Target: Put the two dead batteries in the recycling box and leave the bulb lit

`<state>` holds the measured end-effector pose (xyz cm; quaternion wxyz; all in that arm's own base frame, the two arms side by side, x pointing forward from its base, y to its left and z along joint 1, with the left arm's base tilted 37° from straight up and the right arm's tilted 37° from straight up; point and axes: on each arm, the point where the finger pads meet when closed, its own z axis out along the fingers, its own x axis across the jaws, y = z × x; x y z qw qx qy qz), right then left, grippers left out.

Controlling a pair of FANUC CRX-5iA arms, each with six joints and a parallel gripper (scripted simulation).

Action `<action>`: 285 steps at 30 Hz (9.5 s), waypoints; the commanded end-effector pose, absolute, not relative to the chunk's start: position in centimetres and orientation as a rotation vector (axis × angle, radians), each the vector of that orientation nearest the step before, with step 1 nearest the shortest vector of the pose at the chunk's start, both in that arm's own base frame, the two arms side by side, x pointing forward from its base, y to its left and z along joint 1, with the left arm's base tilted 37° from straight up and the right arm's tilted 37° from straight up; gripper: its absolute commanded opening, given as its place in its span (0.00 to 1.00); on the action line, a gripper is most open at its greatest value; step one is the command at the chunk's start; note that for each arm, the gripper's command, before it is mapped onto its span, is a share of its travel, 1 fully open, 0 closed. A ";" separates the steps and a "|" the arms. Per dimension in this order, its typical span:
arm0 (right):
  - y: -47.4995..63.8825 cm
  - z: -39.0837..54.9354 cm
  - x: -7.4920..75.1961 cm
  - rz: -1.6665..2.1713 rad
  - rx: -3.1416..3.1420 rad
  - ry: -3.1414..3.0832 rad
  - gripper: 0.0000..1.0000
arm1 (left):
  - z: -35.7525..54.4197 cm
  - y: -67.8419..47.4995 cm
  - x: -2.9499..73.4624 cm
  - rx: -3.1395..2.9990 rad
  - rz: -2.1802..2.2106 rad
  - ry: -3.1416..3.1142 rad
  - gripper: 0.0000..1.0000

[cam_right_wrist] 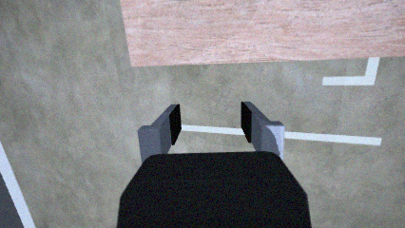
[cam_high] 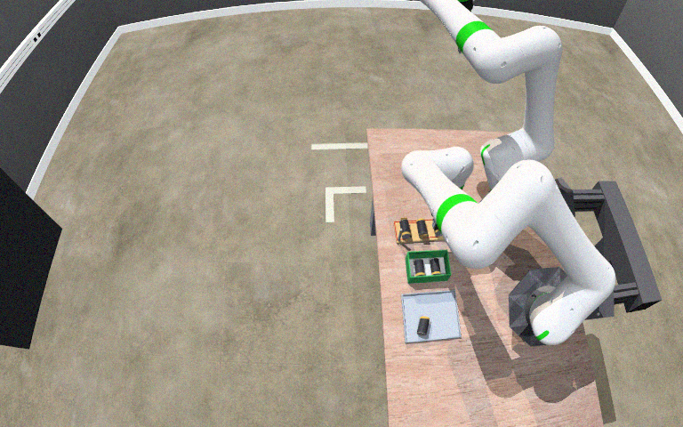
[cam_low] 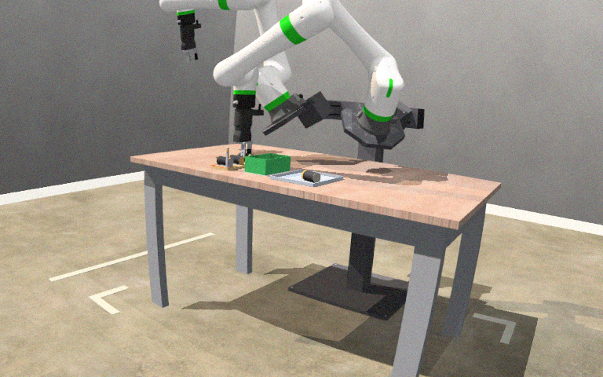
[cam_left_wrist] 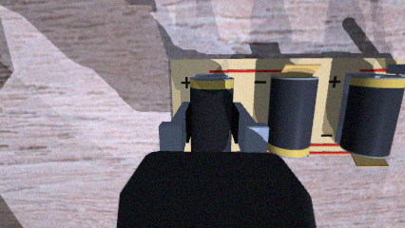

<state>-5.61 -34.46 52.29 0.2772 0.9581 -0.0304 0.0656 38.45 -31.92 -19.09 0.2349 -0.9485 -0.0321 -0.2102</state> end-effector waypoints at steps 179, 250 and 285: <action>-34.4 52.4 -5.7 0.176 2.570 -0.083 1.00 | -10.0 -37.2 34.1 -2.605 -0.578 -0.088 0.90; -34.4 52.4 -5.7 0.176 2.570 -0.083 1.00 | -10.0 -37.2 34.1 -2.605 -0.578 -0.088 0.90; -34.4 52.4 -5.7 0.176 2.570 -0.083 1.00 | -10.0 -37.2 34.1 -2.605 -0.578 -0.088 0.90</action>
